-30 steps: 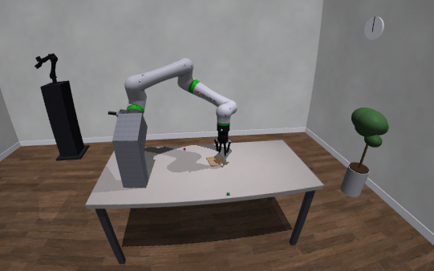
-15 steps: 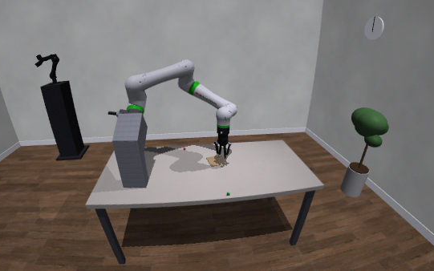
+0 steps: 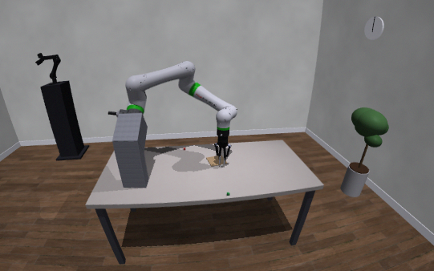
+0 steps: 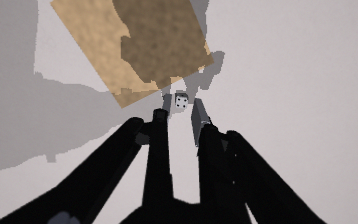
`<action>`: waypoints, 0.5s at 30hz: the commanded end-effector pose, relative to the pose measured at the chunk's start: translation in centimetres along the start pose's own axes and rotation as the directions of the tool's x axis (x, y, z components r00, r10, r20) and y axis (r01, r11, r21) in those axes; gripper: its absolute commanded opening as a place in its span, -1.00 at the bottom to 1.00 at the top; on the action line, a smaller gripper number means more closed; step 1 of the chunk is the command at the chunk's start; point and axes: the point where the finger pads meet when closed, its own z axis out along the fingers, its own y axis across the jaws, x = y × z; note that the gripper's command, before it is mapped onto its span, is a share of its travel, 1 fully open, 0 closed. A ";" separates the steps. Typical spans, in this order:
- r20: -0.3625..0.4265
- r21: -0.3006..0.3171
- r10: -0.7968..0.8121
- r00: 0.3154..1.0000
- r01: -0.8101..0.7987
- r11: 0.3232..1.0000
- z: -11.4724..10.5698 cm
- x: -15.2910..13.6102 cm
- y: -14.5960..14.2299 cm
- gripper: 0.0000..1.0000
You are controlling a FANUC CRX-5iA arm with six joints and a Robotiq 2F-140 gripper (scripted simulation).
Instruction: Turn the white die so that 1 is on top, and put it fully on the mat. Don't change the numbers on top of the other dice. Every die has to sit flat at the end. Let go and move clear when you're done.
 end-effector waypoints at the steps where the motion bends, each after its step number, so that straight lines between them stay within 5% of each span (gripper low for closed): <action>1: 0.000 -0.001 0.000 1.000 0.000 1.000 0.2 0.0 0.0 -0.47; 15: 0.000 -0.001 0.000 1.000 0.000 1.000 0.5 0.0 0.0 -0.47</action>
